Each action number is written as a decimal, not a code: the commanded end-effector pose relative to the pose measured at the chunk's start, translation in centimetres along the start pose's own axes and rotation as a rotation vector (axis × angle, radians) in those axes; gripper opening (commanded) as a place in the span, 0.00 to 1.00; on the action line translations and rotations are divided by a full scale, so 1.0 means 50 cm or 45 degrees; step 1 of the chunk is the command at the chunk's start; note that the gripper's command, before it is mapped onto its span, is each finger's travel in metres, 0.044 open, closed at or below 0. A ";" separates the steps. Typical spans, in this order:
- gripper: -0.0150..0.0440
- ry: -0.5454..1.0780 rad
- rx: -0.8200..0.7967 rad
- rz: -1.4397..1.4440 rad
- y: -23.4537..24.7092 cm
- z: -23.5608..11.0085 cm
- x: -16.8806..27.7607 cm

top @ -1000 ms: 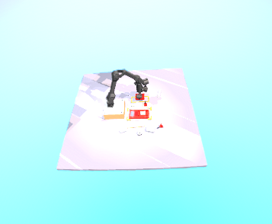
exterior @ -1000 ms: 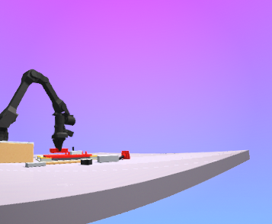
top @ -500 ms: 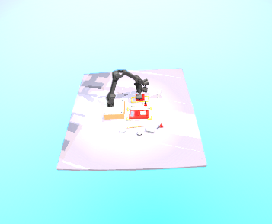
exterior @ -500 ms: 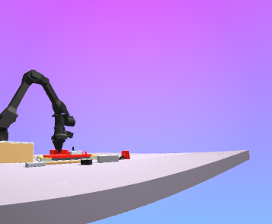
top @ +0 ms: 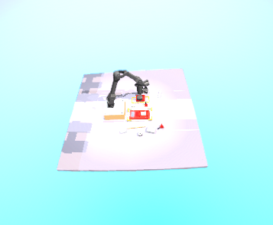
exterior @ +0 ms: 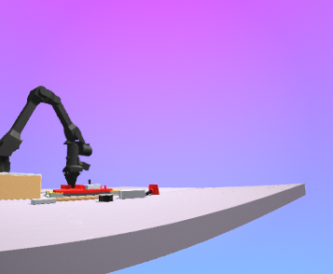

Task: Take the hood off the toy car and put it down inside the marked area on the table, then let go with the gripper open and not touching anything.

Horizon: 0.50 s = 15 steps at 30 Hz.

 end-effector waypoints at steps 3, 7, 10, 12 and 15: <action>0.25 -0.005 0.005 0.004 0.000 0.005 -0.001; 0.25 -0.005 0.005 0.004 -0.001 0.009 -0.001; 0.25 -0.005 0.005 0.004 -0.001 0.012 -0.001; 0.25 -0.005 0.005 0.004 -0.001 0.014 -0.001; 0.25 -0.005 0.005 0.004 -0.001 0.017 0.000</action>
Point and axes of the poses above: the point midway between the two fingers, 35 mm back from their tips, its own z axis out along the fingers, its own y axis across the jaws, x = y × z, the point moved 6 cm from there along -z, back along the fingers, and after that the axes turned 15 degrees about -z, right-handed, at the moved point
